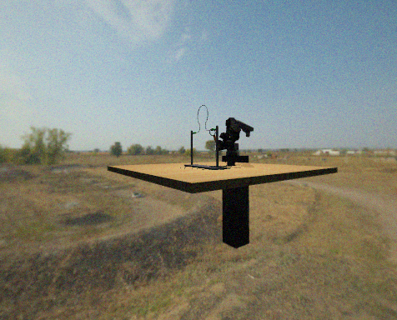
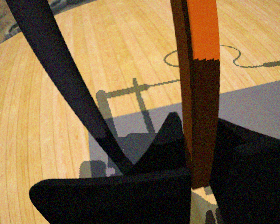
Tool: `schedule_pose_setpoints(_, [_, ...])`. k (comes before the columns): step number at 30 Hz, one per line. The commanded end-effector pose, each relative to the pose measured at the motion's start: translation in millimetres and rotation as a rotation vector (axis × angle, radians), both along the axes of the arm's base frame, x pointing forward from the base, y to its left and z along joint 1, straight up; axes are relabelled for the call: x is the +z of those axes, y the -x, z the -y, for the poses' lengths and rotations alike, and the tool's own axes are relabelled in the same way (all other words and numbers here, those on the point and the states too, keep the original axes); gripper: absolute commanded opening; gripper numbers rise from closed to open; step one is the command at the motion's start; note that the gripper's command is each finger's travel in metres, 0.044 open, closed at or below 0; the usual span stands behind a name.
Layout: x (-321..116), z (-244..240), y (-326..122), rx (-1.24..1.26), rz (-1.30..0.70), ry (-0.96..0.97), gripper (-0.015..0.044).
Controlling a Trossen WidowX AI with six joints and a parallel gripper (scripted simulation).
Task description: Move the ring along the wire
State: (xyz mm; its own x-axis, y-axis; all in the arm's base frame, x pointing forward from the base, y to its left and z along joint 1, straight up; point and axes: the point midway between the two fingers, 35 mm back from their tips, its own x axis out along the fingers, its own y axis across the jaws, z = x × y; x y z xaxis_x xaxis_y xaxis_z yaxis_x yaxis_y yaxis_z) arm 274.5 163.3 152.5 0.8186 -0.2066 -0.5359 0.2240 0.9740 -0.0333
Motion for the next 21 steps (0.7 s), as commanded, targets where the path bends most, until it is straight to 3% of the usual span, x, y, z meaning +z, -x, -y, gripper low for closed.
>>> schedule_pose_setpoints(1, [0.0, 0.0, 0.0, 0.0, 0.0, 0.0, -0.0124])
schedule_pose_setpoints(12, [0.9, -0.7, 1.7, 0.0, -0.001, -0.001, 0.016])
schedule_pose_setpoints(21, [17.1, -8.6, 28.6, -0.004, -0.006, -0.005, 0.016])
